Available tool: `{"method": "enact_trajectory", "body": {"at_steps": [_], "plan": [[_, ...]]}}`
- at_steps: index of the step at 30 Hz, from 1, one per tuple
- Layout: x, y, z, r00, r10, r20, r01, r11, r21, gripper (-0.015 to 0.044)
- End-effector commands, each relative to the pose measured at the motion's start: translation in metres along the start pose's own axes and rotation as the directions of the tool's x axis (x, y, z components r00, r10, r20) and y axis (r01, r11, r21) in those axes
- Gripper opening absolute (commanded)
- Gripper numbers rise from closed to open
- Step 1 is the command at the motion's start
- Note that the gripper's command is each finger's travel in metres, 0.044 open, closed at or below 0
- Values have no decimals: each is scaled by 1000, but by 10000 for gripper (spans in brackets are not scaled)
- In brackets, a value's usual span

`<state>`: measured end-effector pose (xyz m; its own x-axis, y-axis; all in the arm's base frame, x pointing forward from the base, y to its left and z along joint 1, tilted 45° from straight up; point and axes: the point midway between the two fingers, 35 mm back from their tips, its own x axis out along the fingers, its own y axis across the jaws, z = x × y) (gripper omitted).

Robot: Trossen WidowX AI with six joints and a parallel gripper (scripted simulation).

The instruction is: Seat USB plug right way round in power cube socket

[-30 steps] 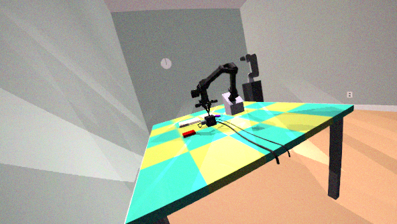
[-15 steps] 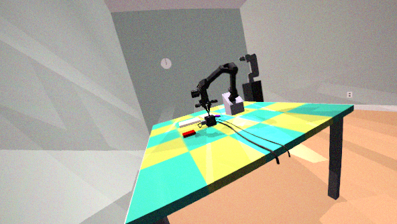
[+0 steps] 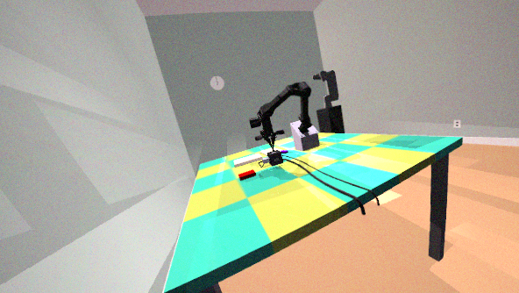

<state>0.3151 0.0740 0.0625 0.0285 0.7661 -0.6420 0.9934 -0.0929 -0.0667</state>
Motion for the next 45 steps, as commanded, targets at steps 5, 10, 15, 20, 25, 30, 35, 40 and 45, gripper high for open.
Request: {"method": "enact_trajectory", "body": {"at_steps": [5,10,15,20,25,30,35,40,45], "plan": [[3,-1,-1,1000,-4,-2,4,1000,-2,0],[3,-1,-1,1000,-4,-2,4,1000,-2,0],[0,0,0,1000,0,0,0,1000,0,26],[0,0,0,1000,0,0,0,1000,0,95],[0,0,0,1000,0,0,0,1000,0,95],[0,0,0,1000,0,0,0,1000,0,95],[0,0,0,1000,0,0,0,1000,0,95],[-3,0,0,1000,-1,0,1,1000,-1,95],[-8,0,-1,1000,-1,0,1,1000,-1,95]]}}
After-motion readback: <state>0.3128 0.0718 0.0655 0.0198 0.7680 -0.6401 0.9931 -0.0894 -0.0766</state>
